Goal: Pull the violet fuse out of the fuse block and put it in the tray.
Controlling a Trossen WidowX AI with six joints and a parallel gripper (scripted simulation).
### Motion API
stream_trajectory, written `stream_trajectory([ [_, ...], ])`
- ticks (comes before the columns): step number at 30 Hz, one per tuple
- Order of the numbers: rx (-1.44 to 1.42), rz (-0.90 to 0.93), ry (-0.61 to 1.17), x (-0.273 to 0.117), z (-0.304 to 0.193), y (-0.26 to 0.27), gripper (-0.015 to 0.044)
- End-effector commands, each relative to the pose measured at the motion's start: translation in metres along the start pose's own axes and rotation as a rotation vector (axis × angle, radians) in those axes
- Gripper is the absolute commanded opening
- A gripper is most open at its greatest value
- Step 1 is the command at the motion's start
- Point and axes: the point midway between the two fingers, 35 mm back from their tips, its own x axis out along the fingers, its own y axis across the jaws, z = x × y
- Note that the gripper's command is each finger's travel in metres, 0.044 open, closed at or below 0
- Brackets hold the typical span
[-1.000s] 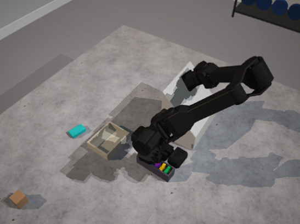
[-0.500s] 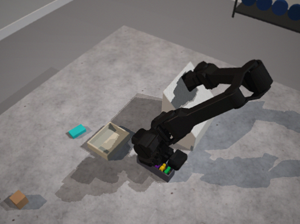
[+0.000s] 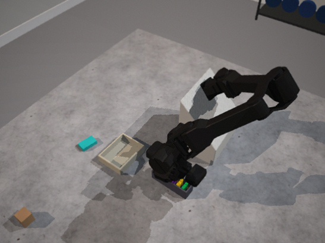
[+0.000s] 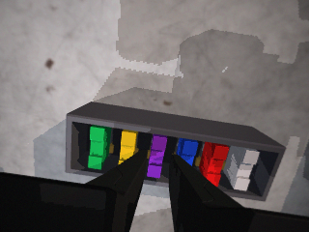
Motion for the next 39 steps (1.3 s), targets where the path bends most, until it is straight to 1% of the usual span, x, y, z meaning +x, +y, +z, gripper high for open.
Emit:
stream_trajectory([
  [1,0.004,0.006,0.003,0.0035,-0.0008,0.0009,0.0074],
  [9,0.004,0.006,0.003,0.0077,-0.0009,0.001,0.0074],
  [20,0.0,0.001,0.002,0.0067,-0.0005,0.0002,0.0001],
  [39,0.001,0.001,0.002,-0.0008,0.0,0.0,0.0],
])
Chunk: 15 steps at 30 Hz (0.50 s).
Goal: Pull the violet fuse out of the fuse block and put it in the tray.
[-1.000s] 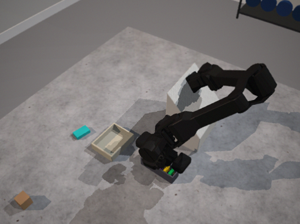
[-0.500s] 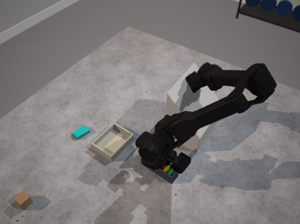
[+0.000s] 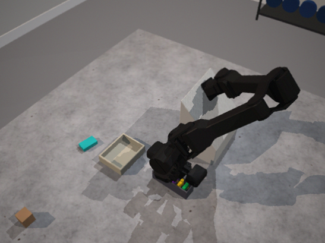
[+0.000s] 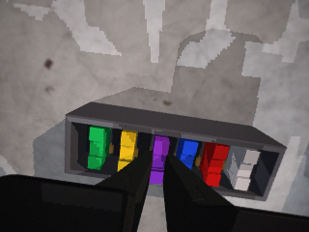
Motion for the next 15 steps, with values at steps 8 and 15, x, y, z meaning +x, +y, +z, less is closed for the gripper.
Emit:
stream_trajectory([
  [8,-0.003,0.001,0.0,-0.0052,0.0003,0.0,0.0],
  [15,-0.003,0.001,0.0,-0.0086,0.0004,0.0,0.0],
])
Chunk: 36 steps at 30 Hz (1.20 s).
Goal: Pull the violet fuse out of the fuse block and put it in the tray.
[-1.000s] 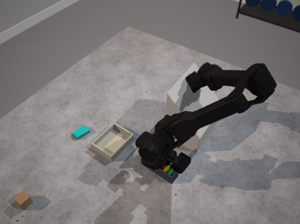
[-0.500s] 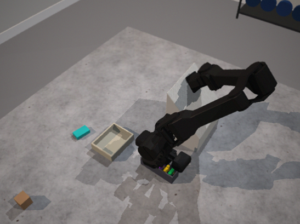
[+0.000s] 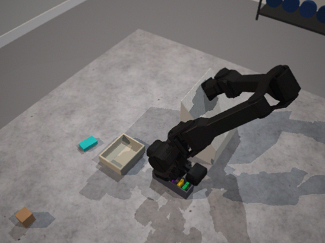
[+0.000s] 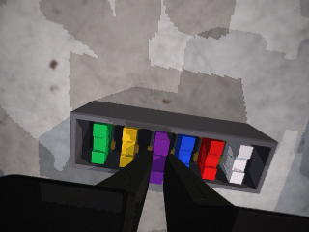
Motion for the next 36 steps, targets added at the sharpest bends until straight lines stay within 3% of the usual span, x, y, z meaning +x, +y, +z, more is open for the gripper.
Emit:
stream_trajectory([
  [1,-0.004,0.002,0.0,-0.002,0.0,0.0,0.0],
  [36,-0.002,0.004,0.001,-0.019,0.0,0.0,0.0],
])
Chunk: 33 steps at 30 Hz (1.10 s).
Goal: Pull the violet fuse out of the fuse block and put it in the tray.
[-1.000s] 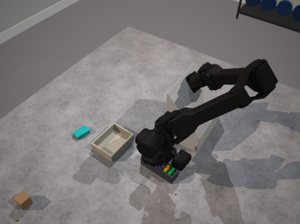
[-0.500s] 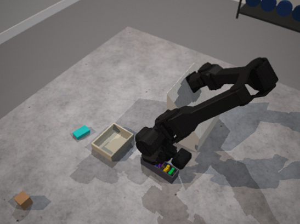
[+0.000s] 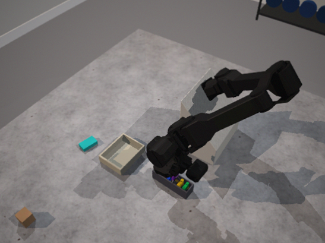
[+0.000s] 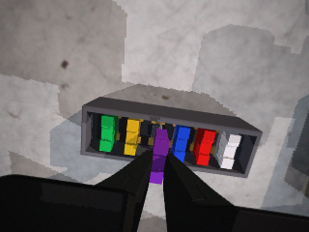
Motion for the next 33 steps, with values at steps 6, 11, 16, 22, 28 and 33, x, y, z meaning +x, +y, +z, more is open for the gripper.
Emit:
stream_trajectory([
  [6,-0.004,0.004,0.0,-0.004,0.0,0.001,0.0],
  [11,-0.004,0.004,0.0,-0.007,0.0,0.001,0.0],
  [16,-0.004,0.004,0.0,-0.014,0.0,0.001,0.0],
  [22,-0.004,0.004,0.0,-0.024,0.0,0.001,0.0],
  [28,-0.004,0.002,0.0,-0.029,0.001,-0.002,0.0],
  [33,-0.002,-0.009,-0.005,-0.032,0.012,-0.026,0.0],
])
